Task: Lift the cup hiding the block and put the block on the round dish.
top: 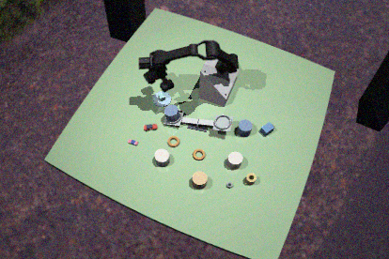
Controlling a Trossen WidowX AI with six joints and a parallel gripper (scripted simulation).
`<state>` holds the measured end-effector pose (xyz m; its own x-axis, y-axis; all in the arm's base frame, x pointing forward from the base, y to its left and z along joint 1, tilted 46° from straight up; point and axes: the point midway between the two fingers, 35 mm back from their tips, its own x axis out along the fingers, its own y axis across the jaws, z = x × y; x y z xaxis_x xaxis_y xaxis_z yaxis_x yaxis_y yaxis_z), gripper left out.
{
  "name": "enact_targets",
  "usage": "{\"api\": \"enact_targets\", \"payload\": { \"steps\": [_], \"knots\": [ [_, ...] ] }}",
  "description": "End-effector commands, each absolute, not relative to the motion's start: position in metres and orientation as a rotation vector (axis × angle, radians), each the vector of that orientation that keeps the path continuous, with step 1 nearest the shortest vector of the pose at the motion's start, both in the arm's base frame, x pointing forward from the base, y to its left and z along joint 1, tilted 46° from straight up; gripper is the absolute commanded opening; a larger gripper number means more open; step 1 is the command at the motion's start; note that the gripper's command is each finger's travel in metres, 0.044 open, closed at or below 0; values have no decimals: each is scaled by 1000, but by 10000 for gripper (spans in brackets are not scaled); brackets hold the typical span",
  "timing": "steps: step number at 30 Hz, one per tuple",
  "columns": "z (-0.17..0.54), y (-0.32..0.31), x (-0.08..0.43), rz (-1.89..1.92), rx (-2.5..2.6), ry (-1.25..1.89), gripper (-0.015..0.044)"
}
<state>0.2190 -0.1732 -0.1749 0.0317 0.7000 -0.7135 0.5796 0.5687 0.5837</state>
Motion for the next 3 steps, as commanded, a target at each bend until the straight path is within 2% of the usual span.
{"api": "enact_targets", "payload": {
  "steps": [1, 3],
  "knots": [
    [-175, -172, 218, 135, 1088, 1650, 440],
    [-175, -172, 218, 135, 1088, 1650, 440]
  ]
}}
